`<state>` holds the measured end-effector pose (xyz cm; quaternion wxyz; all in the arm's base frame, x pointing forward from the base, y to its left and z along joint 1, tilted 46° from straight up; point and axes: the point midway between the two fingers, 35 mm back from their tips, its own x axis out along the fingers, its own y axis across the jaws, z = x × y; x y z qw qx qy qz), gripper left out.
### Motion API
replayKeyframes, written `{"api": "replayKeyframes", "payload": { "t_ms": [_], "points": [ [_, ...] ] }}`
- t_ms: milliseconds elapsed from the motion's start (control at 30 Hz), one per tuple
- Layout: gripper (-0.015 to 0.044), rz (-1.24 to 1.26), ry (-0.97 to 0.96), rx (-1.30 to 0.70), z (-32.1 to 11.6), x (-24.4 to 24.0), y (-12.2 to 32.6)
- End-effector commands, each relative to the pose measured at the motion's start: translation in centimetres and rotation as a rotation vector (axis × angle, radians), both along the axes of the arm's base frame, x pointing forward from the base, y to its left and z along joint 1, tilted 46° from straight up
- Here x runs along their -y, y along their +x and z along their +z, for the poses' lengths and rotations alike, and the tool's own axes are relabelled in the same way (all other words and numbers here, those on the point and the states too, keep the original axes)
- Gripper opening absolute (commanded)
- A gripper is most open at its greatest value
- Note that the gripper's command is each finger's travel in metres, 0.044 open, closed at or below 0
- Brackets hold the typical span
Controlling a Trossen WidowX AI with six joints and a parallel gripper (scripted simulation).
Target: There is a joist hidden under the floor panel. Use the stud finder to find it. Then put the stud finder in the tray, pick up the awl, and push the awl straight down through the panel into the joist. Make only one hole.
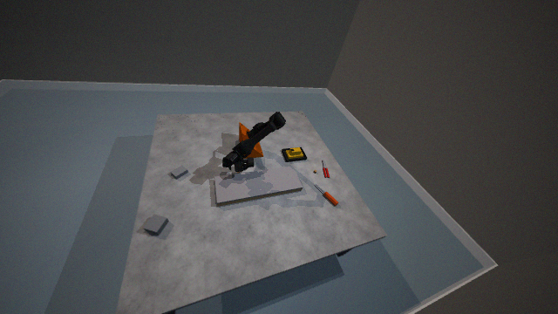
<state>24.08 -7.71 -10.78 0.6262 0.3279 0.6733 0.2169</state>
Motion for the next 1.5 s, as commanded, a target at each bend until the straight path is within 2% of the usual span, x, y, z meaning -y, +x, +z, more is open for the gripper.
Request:
{"api": "replayKeyframes", "payload": {
  "t_ms": [0,500,967,1167,1233,1467],
  "points": [
    [0.044,-0.004,0.013,-0.013,-0.5,-0.8,-0.3],
    [0.044,-0.004,0.015,-0.013,-1.5,-1.9,-0.3],
    [0.0072,-0.004,0.015,-0.013,-1.5,-1.9,-0.3],
    [0.0032,-0.004,0.015,-0.013,-1.5,-1.9,-0.3],
    [0.0,-0.004,0.014,-0.013,-1.3,-1.7,-0.3],
    [0.0,-0.005,0.007,-0.013,1.3,1.6,0.0]
  ]
}}
